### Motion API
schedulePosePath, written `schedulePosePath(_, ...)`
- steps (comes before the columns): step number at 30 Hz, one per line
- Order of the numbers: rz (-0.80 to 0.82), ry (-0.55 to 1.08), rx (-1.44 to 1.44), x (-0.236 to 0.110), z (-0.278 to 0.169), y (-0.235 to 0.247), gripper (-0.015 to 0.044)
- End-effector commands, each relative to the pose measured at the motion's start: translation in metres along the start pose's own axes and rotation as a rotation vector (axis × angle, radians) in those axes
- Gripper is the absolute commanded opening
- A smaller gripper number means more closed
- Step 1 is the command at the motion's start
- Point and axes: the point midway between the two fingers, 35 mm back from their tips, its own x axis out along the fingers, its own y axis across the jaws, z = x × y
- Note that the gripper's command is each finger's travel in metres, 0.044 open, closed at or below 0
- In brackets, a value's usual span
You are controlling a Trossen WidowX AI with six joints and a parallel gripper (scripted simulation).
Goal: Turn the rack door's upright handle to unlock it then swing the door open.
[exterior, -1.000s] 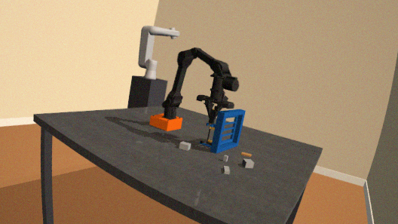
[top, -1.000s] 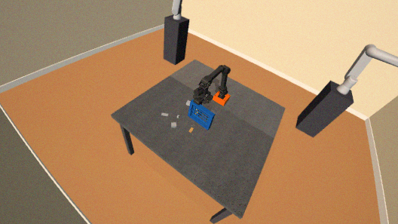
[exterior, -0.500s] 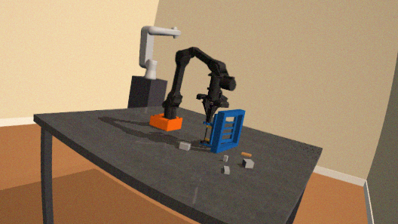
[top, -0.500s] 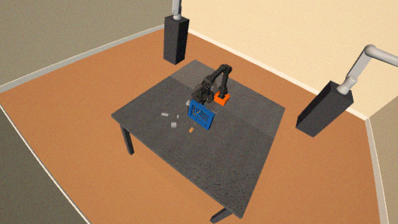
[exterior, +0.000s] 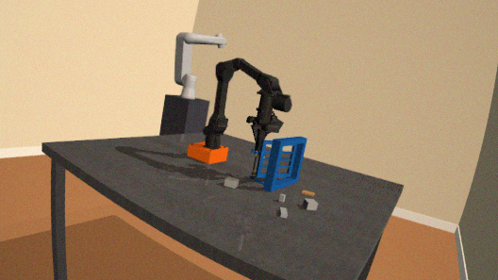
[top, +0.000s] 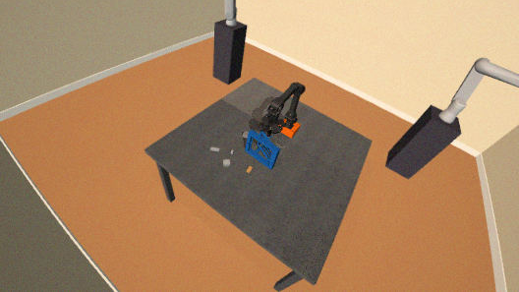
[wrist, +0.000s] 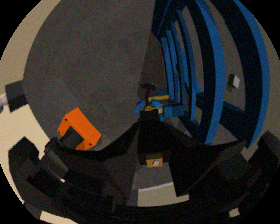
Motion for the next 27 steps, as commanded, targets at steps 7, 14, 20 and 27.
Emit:
schedulePosePath(7,-0.008,-0.008,0.176,0.000,0.006,0.021,0.0009)
schedulePosePath(14,-0.006,-0.008,0.274,0.000,0.011,0.036,0.0009)
schedulePosePath(20,-0.005,-0.009,0.356,0.000,0.017,0.048,0.0009)
schedulePosePath(27,-0.003,-0.010,0.446,0.000,0.024,0.061,0.0009)
